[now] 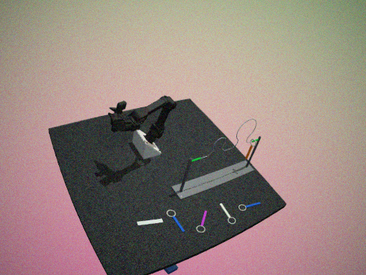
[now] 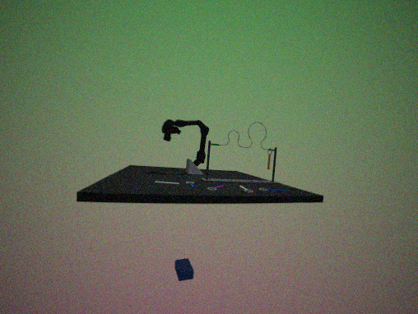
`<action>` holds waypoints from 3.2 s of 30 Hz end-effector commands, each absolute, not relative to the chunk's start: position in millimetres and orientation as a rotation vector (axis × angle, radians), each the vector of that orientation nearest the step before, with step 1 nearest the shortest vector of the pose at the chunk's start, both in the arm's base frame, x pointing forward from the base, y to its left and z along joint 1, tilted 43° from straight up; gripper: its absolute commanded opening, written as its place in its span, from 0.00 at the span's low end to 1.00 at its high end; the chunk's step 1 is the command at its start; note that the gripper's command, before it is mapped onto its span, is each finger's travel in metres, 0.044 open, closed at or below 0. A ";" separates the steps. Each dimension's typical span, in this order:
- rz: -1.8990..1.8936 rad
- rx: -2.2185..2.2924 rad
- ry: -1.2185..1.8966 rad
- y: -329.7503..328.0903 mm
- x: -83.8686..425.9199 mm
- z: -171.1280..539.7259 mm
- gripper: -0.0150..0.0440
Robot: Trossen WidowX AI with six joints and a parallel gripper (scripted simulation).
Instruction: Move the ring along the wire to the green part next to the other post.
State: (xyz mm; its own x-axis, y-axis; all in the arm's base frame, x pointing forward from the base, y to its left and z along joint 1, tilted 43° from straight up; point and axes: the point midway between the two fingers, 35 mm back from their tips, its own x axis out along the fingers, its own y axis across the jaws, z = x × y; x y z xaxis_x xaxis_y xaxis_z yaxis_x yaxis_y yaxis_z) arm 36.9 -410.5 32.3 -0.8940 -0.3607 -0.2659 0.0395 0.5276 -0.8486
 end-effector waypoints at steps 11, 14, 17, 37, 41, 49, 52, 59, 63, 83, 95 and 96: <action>-1.554 -0.197 1.814 -393.1 127.9 74.2 0.53; -1.575 -0.170 1.697 -386.3 147.3 83.6 0.53; -1.587 -0.139 1.582 -378.4 166.4 93.1 0.53; -1.471 0.163 0.905 -297.9 279.5 160.8 0.53; -1.414 0.239 0.793 -276.5 297.7 175.3 0.53; -1.273 0.405 0.596 -229.4 328.0 205.4 0.53; -1.213 0.471 0.532 -210.4 337.0 217.1 0.53; -1.057 0.630 0.405 -164.2 352.6 244.8 0.53; -0.958 0.721 0.347 -135.6 358.5 260.8 0.53; -0.379 0.835 0.340 64.7 375.7 310.2 0.53; -0.183 0.748 0.240 184.7 379.5 334.1 0.53; -0.168 0.744 0.227 194.6 378.3 337.0 0.53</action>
State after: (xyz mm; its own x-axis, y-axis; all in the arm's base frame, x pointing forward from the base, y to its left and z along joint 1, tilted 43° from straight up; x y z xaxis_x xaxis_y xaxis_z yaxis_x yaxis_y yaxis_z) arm 381.7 167.0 328.1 0.9466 -0.0927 -0.3088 0.2805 0.7094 0.6466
